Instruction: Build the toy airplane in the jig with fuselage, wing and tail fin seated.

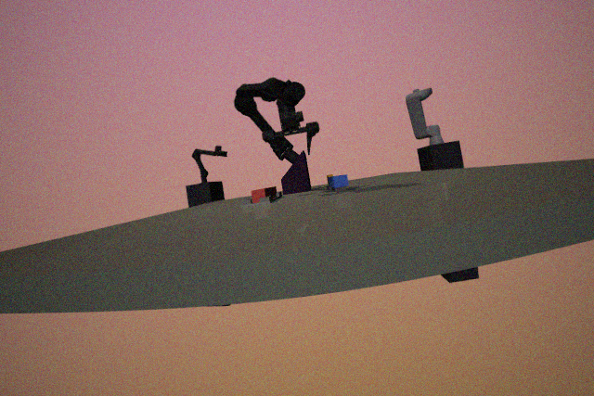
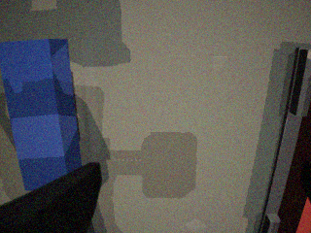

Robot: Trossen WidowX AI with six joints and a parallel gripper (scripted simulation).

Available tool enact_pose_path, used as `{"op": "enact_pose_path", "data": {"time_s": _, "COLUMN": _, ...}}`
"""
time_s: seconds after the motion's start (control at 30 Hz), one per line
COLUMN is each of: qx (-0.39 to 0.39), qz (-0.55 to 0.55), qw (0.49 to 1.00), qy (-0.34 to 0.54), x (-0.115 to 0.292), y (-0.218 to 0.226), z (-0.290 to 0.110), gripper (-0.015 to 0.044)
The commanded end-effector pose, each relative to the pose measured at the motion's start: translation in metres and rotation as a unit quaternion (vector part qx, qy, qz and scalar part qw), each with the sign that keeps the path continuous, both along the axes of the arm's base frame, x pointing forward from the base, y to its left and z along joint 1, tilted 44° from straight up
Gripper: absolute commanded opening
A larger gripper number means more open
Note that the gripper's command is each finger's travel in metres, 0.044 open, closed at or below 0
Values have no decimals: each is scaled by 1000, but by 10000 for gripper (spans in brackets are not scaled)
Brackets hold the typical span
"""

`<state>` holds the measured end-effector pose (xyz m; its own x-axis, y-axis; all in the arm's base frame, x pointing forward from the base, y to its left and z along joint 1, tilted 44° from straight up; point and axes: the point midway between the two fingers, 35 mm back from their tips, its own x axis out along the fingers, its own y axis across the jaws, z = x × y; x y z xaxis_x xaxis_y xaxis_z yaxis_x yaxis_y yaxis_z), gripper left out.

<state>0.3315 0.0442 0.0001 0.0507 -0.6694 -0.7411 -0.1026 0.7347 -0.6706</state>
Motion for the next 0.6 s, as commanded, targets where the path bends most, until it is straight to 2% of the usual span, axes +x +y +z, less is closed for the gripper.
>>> {"op": "enact_pose_path", "data": {"time_s": 0.0, "qx": -1, "qz": 0, "qw": 1000, "qy": 0, "x": -3, "y": 46, "z": -51, "gripper": 440}}
{"op": "enact_pose_path", "data": {"time_s": 0.1, "qx": -6, "qz": -2, "qw": 1000, "qy": -1, "x": -13, "y": 74, "z": -88, "gripper": 440}}
{"op": "enact_pose_path", "data": {"time_s": 0.17, "qx": -7, "qz": -2, "qw": 1000, "qy": -1, "x": -16, "y": 80, "z": -97, "gripper": 440}}
{"op": "enact_pose_path", "data": {"time_s": 0.4, "qx": -7, "qz": -2, "qw": 1000, "qy": -1, "x": -16, "y": 78, "z": -100, "gripper": 440}}
{"op": "enact_pose_path", "data": {"time_s": 0.57, "qx": -8, "qz": -2, "qw": 1000, "qy": -1, "x": -15, "y": 56, "z": -123, "gripper": 440}}
